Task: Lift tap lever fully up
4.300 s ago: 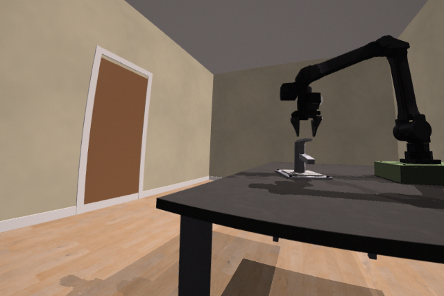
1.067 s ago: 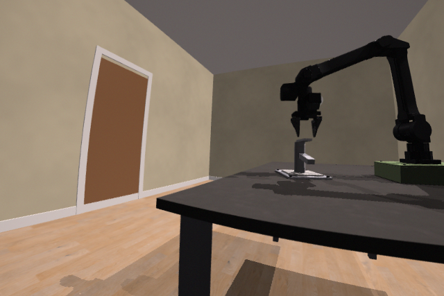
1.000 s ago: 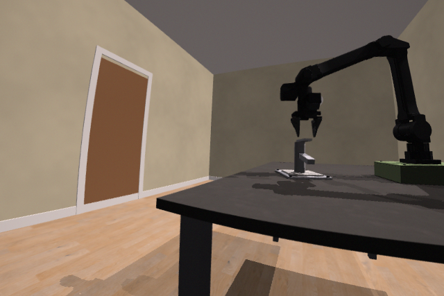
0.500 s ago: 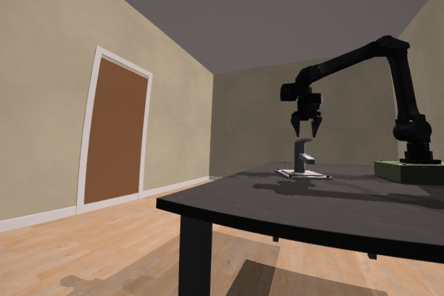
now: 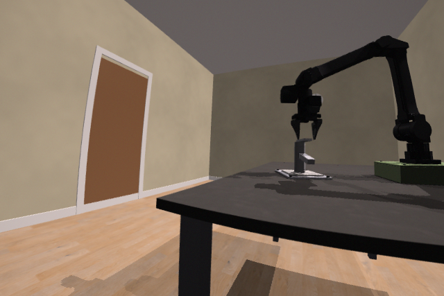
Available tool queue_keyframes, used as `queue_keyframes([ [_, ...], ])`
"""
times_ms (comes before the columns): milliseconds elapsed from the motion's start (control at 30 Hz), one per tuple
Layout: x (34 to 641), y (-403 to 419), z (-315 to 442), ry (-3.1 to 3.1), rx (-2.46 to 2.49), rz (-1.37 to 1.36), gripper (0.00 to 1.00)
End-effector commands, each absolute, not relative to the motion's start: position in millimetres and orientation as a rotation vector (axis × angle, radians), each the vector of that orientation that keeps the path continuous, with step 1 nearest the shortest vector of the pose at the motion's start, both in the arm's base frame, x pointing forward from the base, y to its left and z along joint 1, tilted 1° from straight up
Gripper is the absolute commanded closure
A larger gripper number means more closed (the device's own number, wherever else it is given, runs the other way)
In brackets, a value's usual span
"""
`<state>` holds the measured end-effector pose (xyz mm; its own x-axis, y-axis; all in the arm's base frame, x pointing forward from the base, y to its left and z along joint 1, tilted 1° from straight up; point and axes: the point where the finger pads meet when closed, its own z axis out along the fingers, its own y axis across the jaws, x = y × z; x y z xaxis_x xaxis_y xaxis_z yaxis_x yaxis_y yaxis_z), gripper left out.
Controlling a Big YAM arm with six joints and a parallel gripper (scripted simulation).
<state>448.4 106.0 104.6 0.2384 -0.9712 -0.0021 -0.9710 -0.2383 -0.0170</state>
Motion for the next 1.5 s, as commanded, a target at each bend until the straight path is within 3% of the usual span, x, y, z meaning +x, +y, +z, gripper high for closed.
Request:
queue_keyframes([
  [0,452.1,111.3,96.4,1.93,-2.463,-0.009,0.34],
  [1467,456.0,112.4,94.0,1.926,-2.458,-0.016,0.34],
])
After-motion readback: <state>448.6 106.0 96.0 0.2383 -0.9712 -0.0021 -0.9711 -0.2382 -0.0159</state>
